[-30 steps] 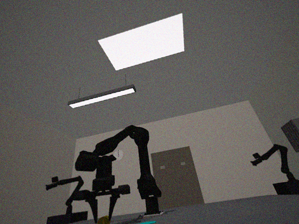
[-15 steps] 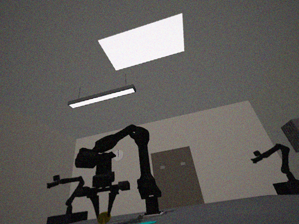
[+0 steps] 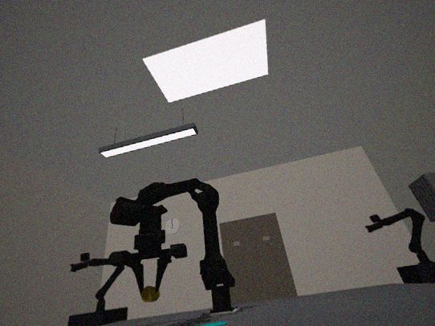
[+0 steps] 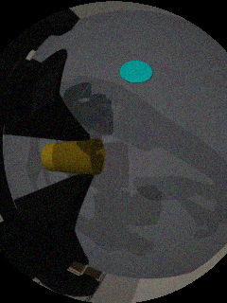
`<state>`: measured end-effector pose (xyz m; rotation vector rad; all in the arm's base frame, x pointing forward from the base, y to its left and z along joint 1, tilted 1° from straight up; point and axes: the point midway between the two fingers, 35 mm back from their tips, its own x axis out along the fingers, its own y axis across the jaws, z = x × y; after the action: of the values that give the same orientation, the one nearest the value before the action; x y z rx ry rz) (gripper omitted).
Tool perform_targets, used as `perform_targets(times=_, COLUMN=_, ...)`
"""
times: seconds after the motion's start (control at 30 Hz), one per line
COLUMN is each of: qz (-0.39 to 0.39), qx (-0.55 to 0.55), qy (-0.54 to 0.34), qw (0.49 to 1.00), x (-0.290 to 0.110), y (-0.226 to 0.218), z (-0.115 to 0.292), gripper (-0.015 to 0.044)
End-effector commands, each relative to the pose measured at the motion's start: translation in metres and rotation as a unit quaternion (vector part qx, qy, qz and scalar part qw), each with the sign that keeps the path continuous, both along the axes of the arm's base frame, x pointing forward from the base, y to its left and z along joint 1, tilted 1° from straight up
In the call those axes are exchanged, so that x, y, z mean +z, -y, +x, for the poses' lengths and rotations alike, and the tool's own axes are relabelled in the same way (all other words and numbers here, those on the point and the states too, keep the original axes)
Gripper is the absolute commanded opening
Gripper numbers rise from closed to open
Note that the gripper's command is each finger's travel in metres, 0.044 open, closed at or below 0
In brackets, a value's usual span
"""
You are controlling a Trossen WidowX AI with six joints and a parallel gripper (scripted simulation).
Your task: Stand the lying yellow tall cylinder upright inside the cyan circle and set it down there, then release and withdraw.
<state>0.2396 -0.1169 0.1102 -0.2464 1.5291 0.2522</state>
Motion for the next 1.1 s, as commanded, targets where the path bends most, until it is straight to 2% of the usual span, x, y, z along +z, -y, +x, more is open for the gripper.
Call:
perform_targets(times=0.0, qz=-0.001, qx=0.002, qy=0.005, qw=1.0, x=0.016, y=0.0, z=0.0, gripper=0.0105)
perform_targets(times=0.33, qz=-0.001, qx=0.002, qy=0.005, qw=1.0, x=0.047, y=-0.002, z=-0.005, gripper=0.0105)
perform_targets(times=0.5, qz=-0.001, qx=0.005, qy=0.005, qw=1.0, x=0.049, y=-0.004, z=-0.005, gripper=0.0105)
perform_targets(times=1.07, qz=-0.002, qx=0.089, qy=0.006, qw=0.996, x=0.057, y=-0.057, z=0.009, gripper=0.0105)
